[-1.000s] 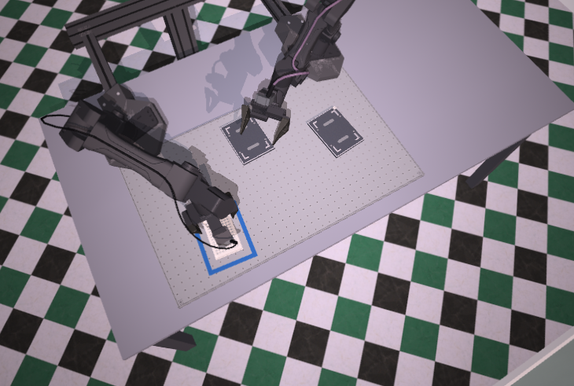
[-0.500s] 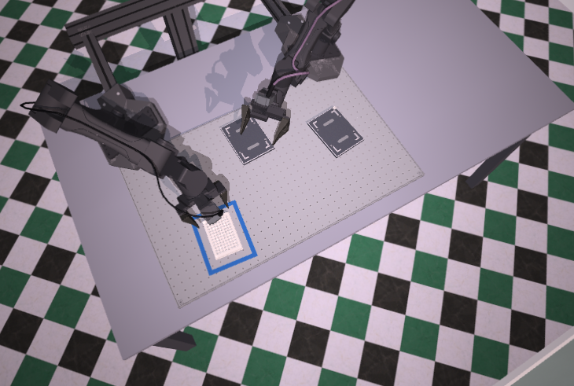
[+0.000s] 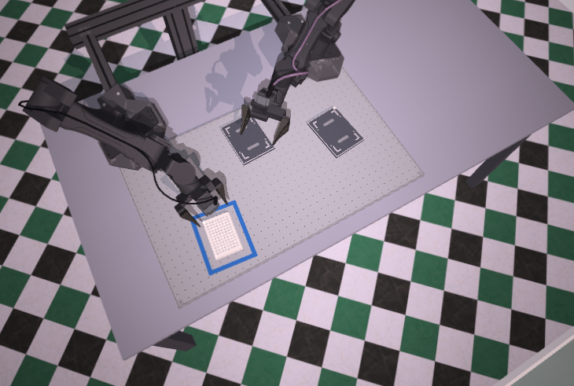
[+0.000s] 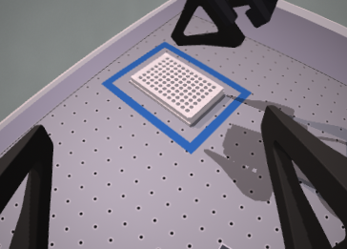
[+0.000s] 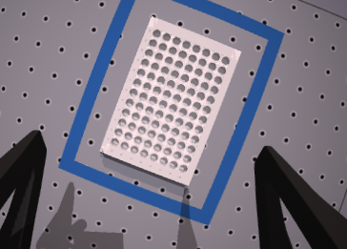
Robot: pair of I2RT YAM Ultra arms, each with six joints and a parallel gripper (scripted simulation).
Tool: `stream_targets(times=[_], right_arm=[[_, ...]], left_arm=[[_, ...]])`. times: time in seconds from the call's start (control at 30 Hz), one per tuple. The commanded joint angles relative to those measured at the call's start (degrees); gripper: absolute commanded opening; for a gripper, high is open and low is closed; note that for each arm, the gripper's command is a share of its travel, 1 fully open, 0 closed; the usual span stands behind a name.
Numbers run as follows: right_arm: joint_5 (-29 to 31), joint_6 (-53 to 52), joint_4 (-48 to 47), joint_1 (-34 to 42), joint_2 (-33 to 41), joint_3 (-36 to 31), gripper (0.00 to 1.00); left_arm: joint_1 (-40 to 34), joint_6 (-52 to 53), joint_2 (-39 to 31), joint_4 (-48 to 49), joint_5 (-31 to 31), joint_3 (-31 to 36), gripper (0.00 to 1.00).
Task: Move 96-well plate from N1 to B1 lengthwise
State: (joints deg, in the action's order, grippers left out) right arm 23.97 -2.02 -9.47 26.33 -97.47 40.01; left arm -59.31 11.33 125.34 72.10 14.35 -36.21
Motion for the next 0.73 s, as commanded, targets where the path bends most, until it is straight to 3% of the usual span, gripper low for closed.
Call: stream_targets(times=[0.0, 0.7], right_arm=[[-0.7, 1.1, -2.8, 0.1, 1.5, -0.5, 1.0], [-0.7, 1.1, -2.9, 0.1, 1.0, 0.1, 1.0]], left_arm=[[-0.5, 0.1, -0.7, 0.3, -0.4, -0.2, 1.0], [-0.5, 0.1, -0.7, 0.3, -0.4, -0.2, 1.0]])
